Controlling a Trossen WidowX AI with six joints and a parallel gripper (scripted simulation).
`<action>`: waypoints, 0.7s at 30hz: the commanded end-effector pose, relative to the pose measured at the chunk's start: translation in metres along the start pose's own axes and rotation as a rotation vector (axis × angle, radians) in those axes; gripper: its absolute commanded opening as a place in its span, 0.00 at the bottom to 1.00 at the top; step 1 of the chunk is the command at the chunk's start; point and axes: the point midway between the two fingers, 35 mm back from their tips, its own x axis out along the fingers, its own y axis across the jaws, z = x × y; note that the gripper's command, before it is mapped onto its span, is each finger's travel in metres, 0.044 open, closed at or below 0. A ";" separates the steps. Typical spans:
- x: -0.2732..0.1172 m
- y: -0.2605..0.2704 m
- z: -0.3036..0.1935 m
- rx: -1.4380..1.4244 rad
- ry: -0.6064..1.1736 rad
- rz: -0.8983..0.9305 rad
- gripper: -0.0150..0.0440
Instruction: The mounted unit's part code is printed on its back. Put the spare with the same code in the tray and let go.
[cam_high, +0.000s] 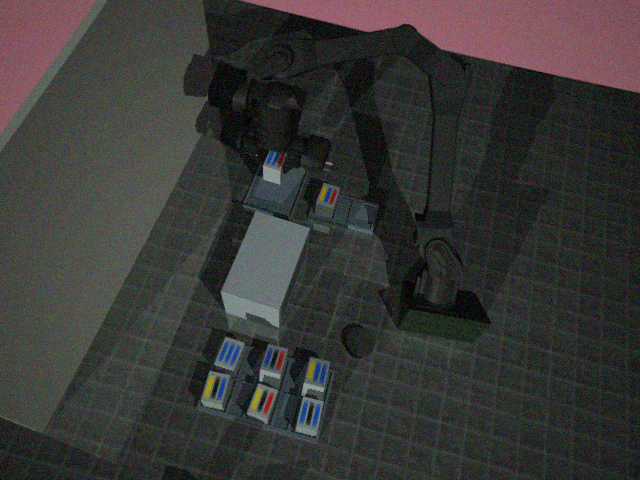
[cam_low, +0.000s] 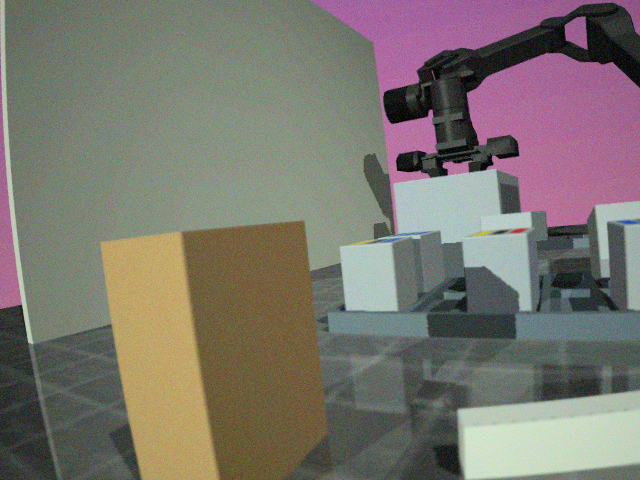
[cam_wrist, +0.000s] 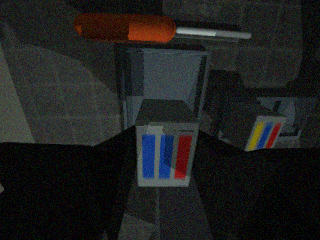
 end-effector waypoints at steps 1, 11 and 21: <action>0.005 -0.001 0.000 -0.002 0.002 -0.002 0.25; 0.013 -0.001 0.000 -0.002 0.001 -0.002 0.25; 0.021 -0.001 0.000 -0.002 0.000 -0.002 0.25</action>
